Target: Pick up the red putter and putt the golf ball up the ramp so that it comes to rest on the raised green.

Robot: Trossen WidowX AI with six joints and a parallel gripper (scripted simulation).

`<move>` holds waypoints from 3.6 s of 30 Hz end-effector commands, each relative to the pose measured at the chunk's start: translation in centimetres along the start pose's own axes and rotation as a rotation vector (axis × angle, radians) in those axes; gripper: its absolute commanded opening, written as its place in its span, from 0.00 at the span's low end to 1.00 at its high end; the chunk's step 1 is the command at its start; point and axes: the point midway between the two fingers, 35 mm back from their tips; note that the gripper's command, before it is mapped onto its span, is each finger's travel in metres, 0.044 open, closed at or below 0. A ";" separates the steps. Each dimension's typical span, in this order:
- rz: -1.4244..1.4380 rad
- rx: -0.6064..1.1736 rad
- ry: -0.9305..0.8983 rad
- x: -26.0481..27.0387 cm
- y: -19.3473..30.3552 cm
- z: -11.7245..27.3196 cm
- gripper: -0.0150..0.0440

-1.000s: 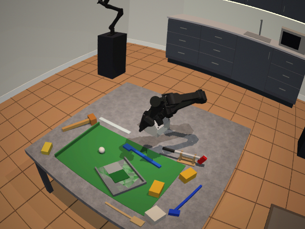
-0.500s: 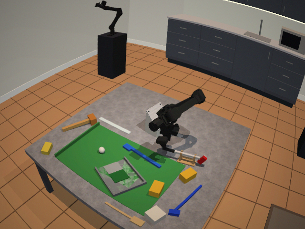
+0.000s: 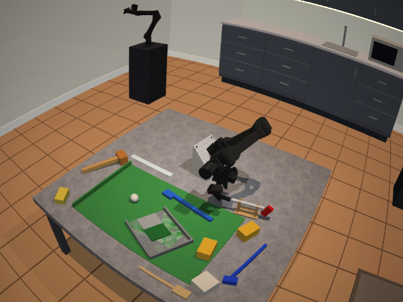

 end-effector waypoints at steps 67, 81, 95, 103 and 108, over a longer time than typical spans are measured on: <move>0.001 0.012 -0.004 -0.4 0.8 -0.8 0.25; -0.002 -0.004 0.001 -0.2 -1.2 4.6 0.25; -0.423 0.089 0.038 -1.4 5.1 6.3 0.25; -0.777 0.141 0.083 -1.3 10.4 8.3 0.25; -0.994 0.168 0.115 -0.6 13.6 9.5 0.25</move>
Point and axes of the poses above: the point midway between the two fingers, 35 mm back from their tips, its own z axis back along the fingers, its own x axis across the jaws, y = z × x, and after that the axes turned 4 degrees about z, right-handed
